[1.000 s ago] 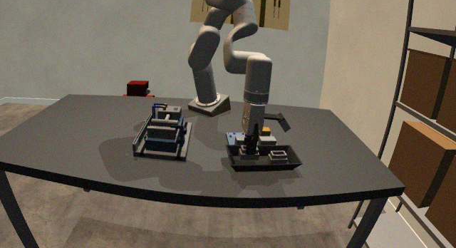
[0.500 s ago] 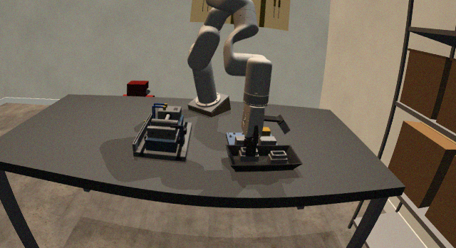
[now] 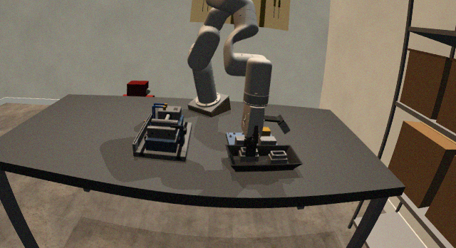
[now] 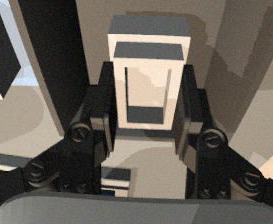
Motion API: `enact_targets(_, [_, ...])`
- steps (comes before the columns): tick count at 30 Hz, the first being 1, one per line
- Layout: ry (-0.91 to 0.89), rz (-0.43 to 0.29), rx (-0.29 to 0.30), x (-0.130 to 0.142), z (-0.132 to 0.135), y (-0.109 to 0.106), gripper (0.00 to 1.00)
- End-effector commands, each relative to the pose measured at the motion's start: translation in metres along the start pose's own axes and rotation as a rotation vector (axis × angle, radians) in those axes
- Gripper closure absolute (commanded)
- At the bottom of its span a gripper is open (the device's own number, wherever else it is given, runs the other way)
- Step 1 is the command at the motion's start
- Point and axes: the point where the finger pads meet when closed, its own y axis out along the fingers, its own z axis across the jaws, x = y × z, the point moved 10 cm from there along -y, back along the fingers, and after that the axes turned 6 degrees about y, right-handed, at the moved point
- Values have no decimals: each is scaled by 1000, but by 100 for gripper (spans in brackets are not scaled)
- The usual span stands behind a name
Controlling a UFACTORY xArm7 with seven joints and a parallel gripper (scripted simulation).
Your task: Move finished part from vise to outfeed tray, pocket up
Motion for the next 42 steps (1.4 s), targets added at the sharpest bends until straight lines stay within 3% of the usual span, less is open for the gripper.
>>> enact_targets(1, [0,2,3,-1,1,-1,100])
enact_targets(42, [1,2,3,0,1,11,100])
